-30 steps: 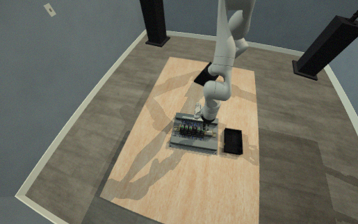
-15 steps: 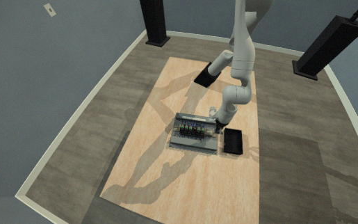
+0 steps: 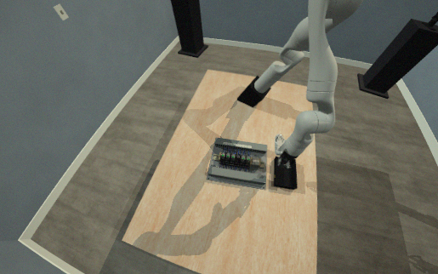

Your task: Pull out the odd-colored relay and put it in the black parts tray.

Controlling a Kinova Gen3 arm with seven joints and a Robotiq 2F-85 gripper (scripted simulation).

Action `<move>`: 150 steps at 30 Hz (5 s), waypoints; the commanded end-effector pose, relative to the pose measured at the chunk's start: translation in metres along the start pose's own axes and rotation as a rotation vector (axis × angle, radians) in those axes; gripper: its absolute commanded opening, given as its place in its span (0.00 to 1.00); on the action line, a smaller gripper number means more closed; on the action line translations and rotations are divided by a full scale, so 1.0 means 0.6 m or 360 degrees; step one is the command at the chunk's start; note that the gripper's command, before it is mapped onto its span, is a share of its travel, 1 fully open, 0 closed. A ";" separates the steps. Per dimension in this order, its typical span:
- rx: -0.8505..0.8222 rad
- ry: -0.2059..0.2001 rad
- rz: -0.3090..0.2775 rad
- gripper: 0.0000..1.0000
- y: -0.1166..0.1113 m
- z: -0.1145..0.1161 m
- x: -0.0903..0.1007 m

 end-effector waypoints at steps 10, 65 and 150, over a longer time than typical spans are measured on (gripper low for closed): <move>-0.0001 -0.0001 0.0005 0.00 0.074 -0.018 0.001; -0.0001 -0.0001 0.0004 0.00 0.101 -0.024 0.001; -0.0001 -0.0001 0.0004 0.00 0.101 -0.024 -0.174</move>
Point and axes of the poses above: the point where the finger pads meet when closed, its own x axis back along the fingers, its own z axis across the jaws, y = z × x, the point moved 10 cm from there along x, back along the fingers, and after that the axes turned 6 degrees about x, right-handed, at the moved point
